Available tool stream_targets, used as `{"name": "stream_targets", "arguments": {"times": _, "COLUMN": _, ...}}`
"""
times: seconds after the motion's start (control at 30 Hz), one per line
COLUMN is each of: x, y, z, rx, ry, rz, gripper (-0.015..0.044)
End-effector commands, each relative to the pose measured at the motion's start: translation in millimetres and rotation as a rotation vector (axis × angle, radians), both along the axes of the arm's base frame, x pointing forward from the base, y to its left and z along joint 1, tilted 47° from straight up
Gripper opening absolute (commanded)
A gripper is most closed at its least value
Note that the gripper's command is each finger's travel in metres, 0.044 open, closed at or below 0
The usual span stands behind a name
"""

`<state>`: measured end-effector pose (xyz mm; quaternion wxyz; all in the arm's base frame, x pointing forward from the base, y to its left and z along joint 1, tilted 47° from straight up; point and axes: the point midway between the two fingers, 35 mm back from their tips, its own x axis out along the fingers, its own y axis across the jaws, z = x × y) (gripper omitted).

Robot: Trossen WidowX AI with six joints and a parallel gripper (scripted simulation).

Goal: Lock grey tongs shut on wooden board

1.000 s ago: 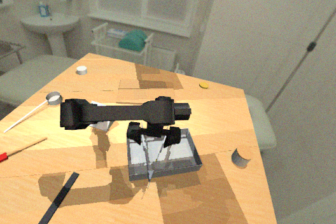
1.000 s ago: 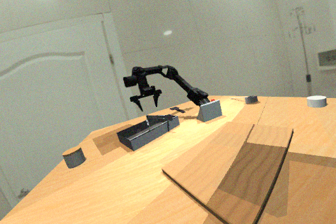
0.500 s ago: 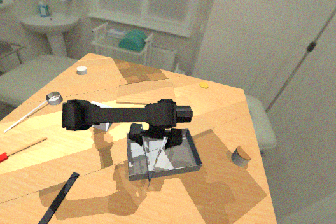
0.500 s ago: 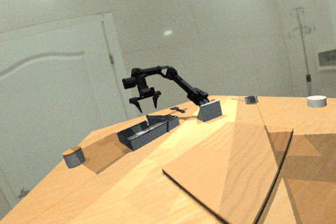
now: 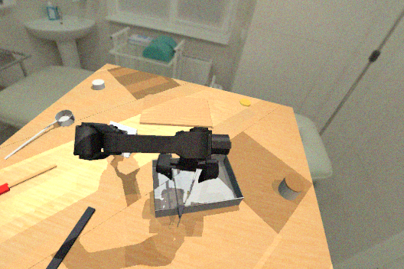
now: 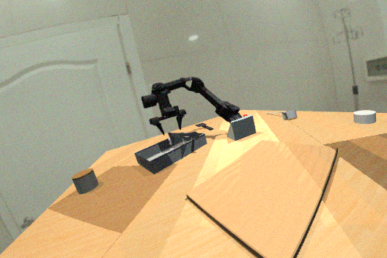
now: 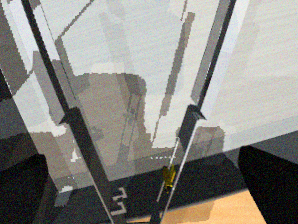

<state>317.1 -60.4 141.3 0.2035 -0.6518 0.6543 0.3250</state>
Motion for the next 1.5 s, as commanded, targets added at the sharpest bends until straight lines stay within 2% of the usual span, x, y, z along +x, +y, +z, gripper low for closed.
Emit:
{"name": "stream_targets", "arguments": {"times": 0.0, "x": 0, "y": -6, "z": -4, "rx": -0.002, "ry": -0.003, "rz": 0.004, "gripper": 0.044}}
{"name": "stream_targets", "arguments": {"times": 1.3, "x": -9, "y": -51, "z": -44, "rx": -0.011, "ry": -0.003, "rz": 0.002, "gripper": 0.044}}
{"name": "stream_targets", "arguments": {"times": 1.4, "x": -7, "y": -48, "z": -43, "rx": -0.006, "ry": 0.001, "rz": -0.001, "gripper": 0.0361}}
{"name": "stream_targets", "arguments": {"times": 1.47, "x": -7, "y": -48, "z": -43, "rx": -0.006, "ry": 0.001, "rz": -0.001, "gripper": 0.0348}}
